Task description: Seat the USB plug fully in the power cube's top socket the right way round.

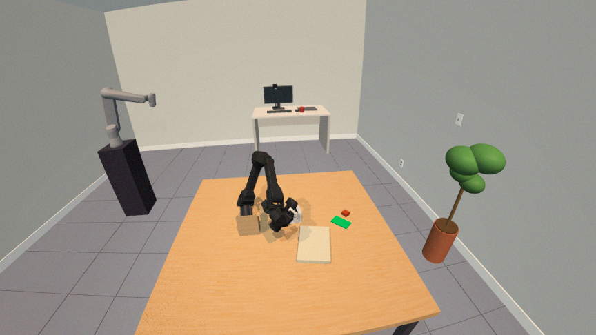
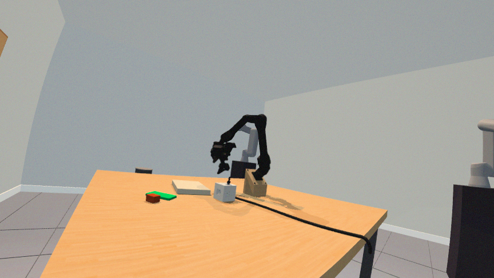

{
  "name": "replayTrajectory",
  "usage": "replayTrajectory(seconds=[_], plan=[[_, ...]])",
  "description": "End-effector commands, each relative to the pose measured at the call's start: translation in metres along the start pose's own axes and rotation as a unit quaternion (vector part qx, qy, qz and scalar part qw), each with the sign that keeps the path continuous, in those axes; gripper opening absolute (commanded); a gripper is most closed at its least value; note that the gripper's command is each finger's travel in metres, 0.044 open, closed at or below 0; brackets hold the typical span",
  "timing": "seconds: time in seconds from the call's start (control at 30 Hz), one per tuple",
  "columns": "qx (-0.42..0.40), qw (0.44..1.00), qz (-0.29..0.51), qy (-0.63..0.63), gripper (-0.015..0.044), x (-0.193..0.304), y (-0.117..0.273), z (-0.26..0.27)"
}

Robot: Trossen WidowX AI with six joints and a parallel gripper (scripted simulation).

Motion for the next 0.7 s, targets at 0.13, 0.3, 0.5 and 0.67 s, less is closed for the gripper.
replayTrajectory(seconds=[0.13, 0.3, 0.5, 0.67], plan=[[0.131, 0.804, 0.155, 0.559, 0.0440, 0.036, -0.050, 0.088], [0.136, 0.686, 0.209, 0.683, 0.0440, 0.054, -0.065, 0.110], [0.122, 0.512, 0.275, 0.805, 0.0440, 0.081, -0.083, 0.135], [0.095, 0.344, 0.326, 0.875, 0.0440, 0.107, -0.096, 0.154]])
Point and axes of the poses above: the point midway between the two fingers, 35 mm back from their tips, its own y axis back along the fingers, its own z axis across the jaws, x = y × z, the point moved 9 cm from there along y, back along the fingers, and after that the axes turned 2 degrees about y, right-handed, at the moved point
